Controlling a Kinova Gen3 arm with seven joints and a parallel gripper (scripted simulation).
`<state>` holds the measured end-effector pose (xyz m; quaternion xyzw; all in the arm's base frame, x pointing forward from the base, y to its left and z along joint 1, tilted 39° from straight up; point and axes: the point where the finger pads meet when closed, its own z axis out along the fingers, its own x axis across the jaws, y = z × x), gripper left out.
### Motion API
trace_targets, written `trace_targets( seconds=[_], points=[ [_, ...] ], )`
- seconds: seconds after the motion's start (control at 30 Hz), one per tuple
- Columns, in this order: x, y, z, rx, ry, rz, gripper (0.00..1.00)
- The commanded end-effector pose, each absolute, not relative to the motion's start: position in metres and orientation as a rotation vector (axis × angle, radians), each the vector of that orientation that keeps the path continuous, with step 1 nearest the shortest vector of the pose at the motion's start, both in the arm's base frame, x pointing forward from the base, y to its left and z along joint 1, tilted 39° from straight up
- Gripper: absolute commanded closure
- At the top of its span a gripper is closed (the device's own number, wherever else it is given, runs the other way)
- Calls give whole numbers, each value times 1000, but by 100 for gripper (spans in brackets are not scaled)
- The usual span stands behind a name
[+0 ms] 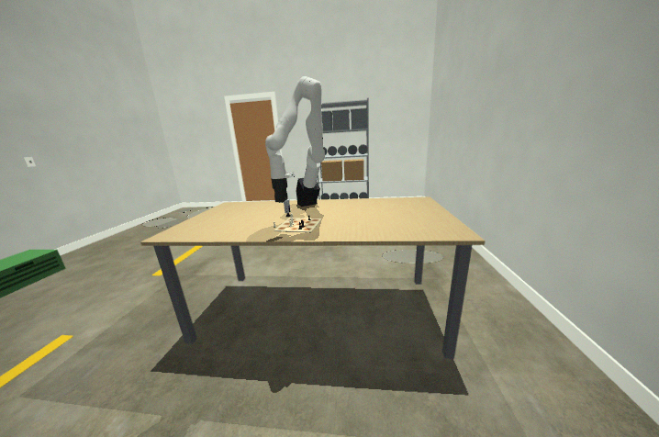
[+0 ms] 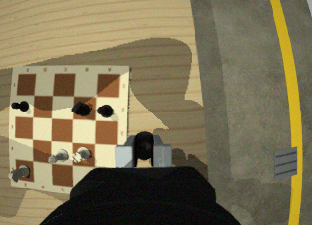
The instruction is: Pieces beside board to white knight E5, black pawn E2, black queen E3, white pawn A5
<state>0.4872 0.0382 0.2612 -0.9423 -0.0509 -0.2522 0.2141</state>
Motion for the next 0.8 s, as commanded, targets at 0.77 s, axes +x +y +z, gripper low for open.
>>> trace_targets(
  seconds=[0.77],
  points=[
    [361,37,190,-2612,-105,-691,100]
  ],
)
